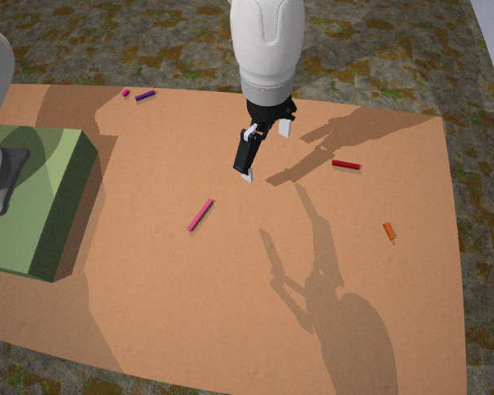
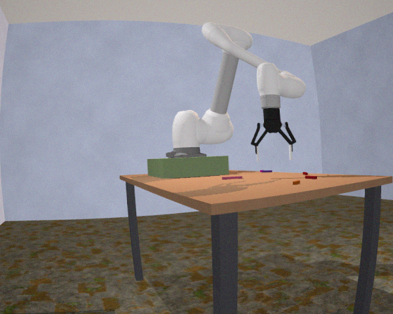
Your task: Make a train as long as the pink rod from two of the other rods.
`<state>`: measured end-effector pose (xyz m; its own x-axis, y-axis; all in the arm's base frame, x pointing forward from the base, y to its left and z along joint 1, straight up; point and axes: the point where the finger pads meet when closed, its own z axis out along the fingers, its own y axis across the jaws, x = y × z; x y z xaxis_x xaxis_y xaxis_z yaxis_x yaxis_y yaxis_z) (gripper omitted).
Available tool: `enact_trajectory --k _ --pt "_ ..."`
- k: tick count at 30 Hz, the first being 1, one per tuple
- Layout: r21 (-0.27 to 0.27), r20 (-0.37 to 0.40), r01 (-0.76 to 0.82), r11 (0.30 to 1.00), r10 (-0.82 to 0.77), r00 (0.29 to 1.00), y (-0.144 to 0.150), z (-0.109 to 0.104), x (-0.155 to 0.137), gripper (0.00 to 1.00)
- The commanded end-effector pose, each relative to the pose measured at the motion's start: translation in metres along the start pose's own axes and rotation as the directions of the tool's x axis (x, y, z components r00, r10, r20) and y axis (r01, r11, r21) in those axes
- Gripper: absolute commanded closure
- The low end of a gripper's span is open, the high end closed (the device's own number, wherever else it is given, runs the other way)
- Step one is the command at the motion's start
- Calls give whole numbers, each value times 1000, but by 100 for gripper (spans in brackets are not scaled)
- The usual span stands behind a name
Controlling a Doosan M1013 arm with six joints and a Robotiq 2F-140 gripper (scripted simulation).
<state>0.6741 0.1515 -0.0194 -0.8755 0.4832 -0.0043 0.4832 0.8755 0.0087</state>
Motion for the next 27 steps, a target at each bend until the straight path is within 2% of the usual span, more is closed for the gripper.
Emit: enact_trajectory --k 1,5,7,8,12,22,24,25,27 --pt "9 -1 -166 986 166 986 5 0 -8 0" --pt "9 1 -307 952 307 952 10 0 -16 0" --pt "9 1 -307 952 307 952 10 0 -16 0" --pt "9 1 -392 920 392 920 13 0 -22 0" --pt "9 3 -513 858 513 858 17 0 -29 0" --pt "8 6 -784 620 784 620 29 0 -50 0" --pt "8 6 -784 620 784 620 29 0 -50 0" --pt "7 6 -838 546 838 546 31 0 -55 0" --pt "7 7 -871 491 871 491 33 0 -59 0"
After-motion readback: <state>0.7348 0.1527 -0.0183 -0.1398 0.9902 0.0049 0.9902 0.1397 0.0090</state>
